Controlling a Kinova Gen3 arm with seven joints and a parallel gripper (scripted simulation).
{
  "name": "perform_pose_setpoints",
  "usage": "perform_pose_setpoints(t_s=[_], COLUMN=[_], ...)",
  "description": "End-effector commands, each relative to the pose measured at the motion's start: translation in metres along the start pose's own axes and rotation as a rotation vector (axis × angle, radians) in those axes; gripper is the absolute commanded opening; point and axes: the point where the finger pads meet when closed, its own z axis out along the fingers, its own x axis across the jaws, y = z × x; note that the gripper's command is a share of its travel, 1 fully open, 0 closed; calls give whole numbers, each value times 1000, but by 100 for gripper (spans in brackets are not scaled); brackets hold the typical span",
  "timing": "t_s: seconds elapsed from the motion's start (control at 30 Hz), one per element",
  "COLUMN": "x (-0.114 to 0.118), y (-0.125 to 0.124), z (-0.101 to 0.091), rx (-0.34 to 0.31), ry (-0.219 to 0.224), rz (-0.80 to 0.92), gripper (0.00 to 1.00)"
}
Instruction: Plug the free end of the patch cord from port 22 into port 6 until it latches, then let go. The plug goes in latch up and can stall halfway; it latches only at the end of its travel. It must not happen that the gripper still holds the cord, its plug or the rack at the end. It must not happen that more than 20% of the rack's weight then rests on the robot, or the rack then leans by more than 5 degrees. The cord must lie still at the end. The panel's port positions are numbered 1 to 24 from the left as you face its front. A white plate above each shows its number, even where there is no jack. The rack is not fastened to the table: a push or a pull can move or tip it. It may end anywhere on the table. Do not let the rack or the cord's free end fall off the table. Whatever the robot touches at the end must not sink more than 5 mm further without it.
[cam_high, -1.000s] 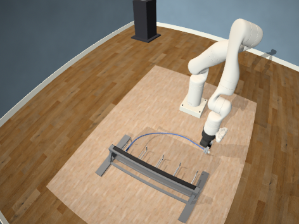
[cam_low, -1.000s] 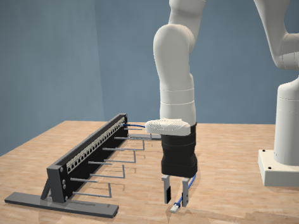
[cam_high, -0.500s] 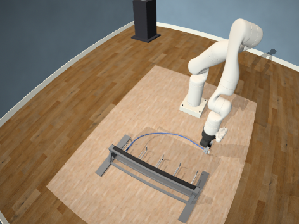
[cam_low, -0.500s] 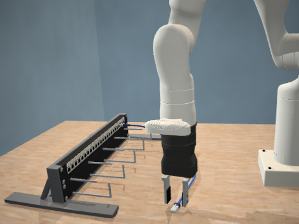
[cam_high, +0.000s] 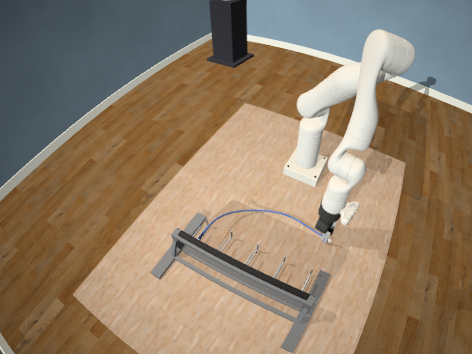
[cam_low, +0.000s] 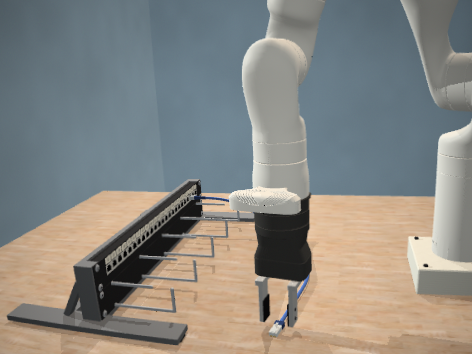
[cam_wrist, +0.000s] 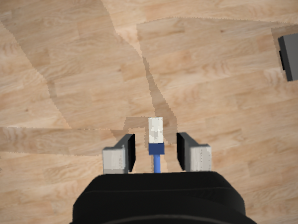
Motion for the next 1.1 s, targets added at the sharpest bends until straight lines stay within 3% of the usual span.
perform_pose_setpoints(t_s=[0.0,1.07], x=[0,0], y=[0,0], z=[0,7], rx=[1,1], ry=[1,1], rz=[0,0], gripper=[73,73])
